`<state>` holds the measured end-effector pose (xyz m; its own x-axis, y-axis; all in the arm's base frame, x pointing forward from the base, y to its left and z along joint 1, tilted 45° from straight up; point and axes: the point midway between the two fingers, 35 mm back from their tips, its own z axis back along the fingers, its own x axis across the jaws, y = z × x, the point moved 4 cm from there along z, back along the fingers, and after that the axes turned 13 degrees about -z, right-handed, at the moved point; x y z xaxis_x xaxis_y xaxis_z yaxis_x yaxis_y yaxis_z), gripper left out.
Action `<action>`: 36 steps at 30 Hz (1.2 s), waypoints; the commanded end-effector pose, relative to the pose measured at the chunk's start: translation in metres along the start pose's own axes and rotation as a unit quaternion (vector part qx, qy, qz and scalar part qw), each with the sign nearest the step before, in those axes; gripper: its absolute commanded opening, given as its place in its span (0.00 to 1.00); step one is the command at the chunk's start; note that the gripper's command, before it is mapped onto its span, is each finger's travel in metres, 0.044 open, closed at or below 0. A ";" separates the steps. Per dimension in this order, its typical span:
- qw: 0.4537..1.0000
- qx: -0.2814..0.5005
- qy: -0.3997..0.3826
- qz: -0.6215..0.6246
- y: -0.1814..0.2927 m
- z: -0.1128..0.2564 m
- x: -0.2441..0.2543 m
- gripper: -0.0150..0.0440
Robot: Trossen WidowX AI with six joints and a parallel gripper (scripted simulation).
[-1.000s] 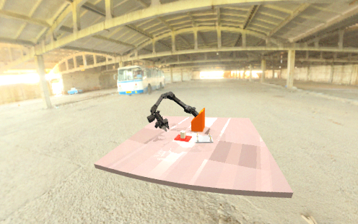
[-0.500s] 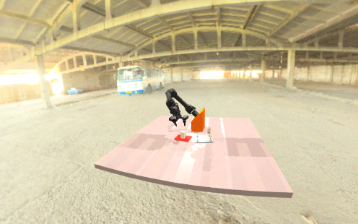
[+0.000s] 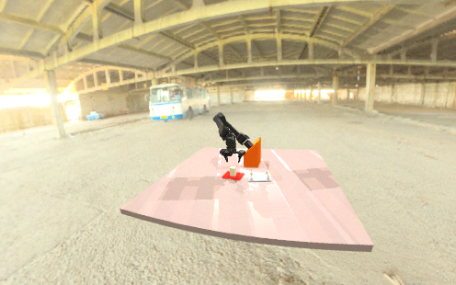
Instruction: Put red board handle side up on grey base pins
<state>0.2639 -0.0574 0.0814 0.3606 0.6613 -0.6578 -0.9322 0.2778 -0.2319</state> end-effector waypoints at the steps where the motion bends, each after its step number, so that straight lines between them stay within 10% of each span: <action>1: 1.000 -0.004 0.001 0.003 -0.001 -0.008 0.001 1.00; 36: 1.000 -0.003 0.001 0.003 -0.002 -0.065 0.000 1.00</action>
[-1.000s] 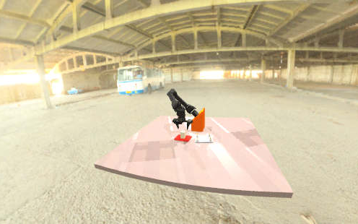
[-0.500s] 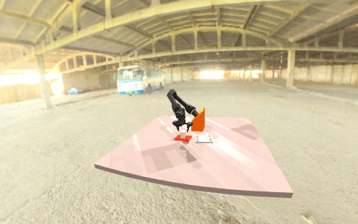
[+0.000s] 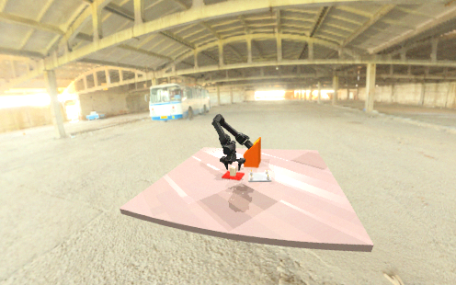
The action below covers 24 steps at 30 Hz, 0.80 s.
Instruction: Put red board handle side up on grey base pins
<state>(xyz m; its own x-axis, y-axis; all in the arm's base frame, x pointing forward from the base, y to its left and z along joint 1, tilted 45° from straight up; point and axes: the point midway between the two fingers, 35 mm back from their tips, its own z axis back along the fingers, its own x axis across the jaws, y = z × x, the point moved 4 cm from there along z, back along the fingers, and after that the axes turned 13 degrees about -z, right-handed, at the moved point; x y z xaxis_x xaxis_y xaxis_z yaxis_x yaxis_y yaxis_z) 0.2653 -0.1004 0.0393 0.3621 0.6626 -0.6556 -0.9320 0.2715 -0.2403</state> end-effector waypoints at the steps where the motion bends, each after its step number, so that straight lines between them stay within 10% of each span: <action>1: 1.000 0.002 0.002 0.004 0.002 -0.007 0.000 1.00; 13: 1.000 0.001 0.004 0.004 0.003 -0.023 -0.002 1.00; 24: 1.000 0.001 0.004 0.004 0.003 -0.023 -0.002 0.54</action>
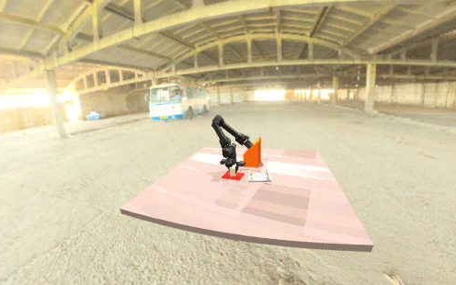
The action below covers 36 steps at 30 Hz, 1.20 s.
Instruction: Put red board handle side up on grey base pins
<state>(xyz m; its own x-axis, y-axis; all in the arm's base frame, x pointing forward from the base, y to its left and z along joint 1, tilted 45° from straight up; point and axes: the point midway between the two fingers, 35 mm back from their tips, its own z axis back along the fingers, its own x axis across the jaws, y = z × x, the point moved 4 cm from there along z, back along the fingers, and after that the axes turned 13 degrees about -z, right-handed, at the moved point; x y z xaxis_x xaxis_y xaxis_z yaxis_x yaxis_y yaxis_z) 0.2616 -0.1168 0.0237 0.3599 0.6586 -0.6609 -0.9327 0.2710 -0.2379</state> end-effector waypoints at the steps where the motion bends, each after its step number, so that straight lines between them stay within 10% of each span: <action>1: 1.000 0.000 0.000 0.003 0.000 0.000 0.000 0.53; 11: 1.000 0.000 -0.001 0.003 -0.001 0.005 0.001 0.25; 36: 1.000 0.001 -0.003 0.003 -0.002 0.067 0.002 0.25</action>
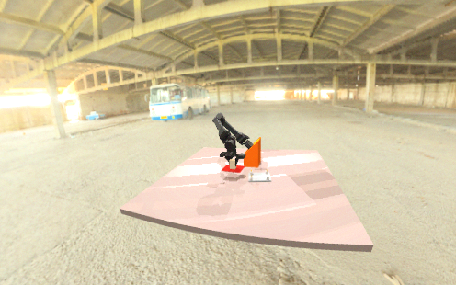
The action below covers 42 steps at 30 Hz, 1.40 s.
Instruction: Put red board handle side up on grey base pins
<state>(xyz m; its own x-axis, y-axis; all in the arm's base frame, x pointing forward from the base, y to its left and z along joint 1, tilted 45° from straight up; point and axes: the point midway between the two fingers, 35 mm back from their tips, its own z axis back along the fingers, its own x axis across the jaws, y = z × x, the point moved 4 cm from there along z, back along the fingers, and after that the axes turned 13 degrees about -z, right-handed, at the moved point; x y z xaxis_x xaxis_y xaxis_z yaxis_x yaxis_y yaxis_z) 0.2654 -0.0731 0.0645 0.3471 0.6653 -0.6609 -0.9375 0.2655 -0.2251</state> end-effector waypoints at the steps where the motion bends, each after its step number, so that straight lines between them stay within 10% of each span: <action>1: 1.000 -0.002 -0.001 -0.004 0.000 0.010 -0.001 0.25; 42: 0.998 -0.001 -0.013 0.060 0.010 0.031 0.079 0.25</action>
<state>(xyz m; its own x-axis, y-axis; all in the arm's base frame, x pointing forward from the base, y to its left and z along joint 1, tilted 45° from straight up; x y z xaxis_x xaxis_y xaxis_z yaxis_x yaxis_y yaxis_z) 0.2826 -0.0019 0.0371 0.2354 0.7059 -0.6681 -0.9718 0.1831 -0.1489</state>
